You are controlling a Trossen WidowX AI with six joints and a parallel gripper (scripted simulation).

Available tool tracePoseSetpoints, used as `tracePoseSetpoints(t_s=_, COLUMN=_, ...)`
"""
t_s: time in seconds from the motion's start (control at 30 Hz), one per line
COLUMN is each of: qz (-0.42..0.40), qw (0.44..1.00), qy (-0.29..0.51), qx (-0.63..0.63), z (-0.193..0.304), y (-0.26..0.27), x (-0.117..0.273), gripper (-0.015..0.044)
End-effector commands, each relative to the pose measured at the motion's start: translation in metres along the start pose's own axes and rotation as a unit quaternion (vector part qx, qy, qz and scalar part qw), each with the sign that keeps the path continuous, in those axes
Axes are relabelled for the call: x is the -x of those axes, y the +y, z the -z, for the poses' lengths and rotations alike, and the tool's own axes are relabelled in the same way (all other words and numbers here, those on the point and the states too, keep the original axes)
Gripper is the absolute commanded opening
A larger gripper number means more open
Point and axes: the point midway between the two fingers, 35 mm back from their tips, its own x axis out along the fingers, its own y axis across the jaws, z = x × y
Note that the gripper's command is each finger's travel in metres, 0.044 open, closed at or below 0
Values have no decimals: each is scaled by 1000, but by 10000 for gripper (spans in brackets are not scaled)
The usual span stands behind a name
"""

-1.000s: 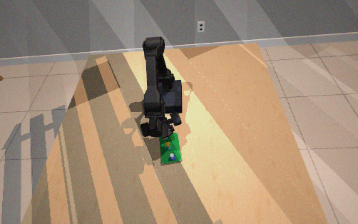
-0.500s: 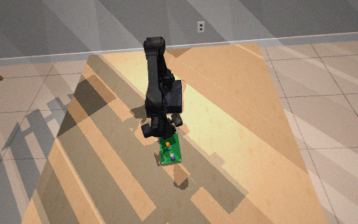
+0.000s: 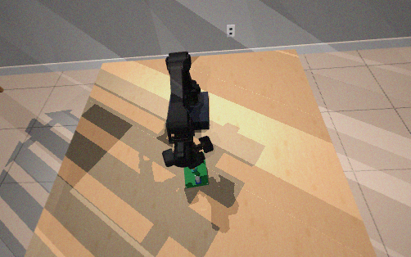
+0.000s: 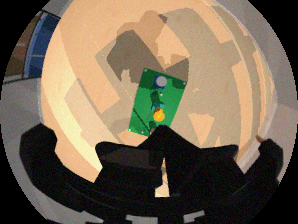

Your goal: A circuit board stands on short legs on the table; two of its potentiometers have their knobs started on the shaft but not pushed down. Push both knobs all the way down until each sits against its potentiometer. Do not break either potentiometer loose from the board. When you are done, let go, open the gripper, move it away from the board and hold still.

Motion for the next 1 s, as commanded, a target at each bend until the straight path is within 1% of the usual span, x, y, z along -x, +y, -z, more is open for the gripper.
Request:
tracePoseSetpoints(t_s=0.0, qz=-5, qw=1000, qy=8, qx=-2, z=-1, y=1, x=-13, gripper=0)
tracePoseSetpoints(t_s=0.23, qz=-5, qw=1000, qy=8, qx=-2, z=-1, y=1, x=-16, gripper=0)
tracePoseSetpoints(t_s=0.63, qz=-5, qw=1000, qy=8, qx=-2, z=0, y=1, x=-34, gripper=0)
tracePoseSetpoints(t_s=0.97, qz=-5, qw=1000, qy=8, qx=-2, z=0, y=1, x=-34, gripper=0)
